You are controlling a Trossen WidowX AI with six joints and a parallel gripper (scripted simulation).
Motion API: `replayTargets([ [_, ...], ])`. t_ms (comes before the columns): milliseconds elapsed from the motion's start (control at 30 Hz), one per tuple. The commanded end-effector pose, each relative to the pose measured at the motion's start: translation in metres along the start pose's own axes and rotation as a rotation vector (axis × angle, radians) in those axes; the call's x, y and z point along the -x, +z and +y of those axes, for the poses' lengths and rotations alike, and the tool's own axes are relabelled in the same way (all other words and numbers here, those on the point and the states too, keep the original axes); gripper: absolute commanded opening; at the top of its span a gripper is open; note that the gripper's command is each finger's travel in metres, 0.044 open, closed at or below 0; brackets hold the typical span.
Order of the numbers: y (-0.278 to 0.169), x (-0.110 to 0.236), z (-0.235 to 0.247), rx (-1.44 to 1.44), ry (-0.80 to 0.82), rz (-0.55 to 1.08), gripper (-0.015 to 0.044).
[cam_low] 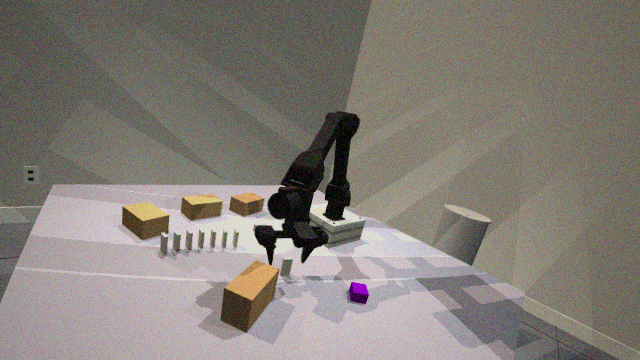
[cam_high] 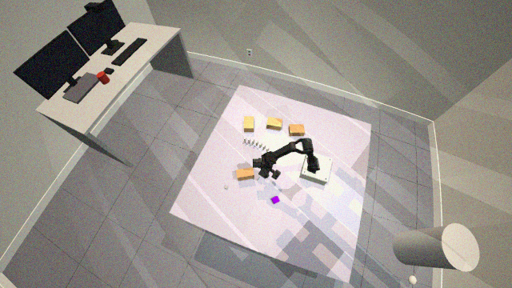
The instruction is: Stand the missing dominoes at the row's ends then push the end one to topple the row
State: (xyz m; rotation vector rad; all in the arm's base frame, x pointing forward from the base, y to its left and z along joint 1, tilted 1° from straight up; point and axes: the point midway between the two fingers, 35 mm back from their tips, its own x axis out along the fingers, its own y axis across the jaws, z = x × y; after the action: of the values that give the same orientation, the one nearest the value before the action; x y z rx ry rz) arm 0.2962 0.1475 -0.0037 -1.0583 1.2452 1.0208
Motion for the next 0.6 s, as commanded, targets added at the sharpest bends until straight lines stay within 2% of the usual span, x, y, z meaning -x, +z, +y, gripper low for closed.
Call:
replayTargets([
  [0, -0.0032, -0.0100, 0.0025, 0.004, 0.007, 0.013, 0.0440],
  [67, -0.0033, -0.0111, 0.0025, 0.004, 0.007, 0.013, 0.0440],
  [467, -0.0033, -0.0111, 0.0025, 0.004, 0.007, 0.013, 0.0125],
  [500, -0.0033, -0.0111, 0.0025, 0.004, 0.007, 0.013, 0.0107],
  [567, -0.0033, -0.0111, 0.0025, 0.004, 0.007, 0.013, 0.0107],
])
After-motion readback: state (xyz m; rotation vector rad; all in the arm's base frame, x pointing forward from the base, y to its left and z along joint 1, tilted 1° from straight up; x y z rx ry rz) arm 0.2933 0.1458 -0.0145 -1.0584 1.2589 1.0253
